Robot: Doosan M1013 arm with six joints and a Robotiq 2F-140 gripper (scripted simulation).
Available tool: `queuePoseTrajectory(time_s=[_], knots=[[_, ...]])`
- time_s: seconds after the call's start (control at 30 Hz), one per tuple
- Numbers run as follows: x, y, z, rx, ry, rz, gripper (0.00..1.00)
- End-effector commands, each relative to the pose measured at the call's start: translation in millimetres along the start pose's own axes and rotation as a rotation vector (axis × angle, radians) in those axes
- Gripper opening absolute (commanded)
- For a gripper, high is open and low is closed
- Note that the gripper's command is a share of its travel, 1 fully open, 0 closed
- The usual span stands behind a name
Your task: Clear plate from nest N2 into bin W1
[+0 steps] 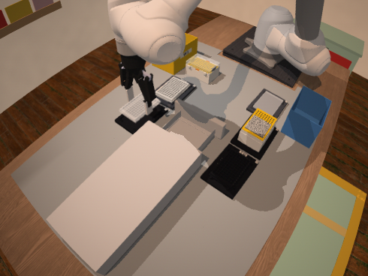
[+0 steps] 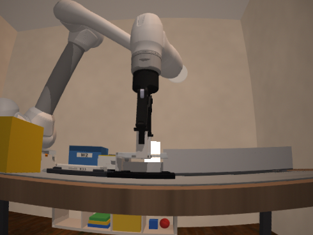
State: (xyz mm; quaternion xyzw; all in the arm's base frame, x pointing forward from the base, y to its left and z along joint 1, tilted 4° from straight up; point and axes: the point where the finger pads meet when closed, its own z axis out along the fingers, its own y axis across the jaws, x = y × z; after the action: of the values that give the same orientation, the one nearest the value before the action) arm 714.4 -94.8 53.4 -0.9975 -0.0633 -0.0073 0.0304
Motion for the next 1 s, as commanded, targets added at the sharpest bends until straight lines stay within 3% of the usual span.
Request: queuePoseTrajectory(time_s=[0.0, 0.97], knots=[[0.0, 0.0, -4.0, 0.000, 0.000, 0.000, 0.10], [0.0, 0.0, -37.3, 0.000, 0.000, 0.000, 0.10]])
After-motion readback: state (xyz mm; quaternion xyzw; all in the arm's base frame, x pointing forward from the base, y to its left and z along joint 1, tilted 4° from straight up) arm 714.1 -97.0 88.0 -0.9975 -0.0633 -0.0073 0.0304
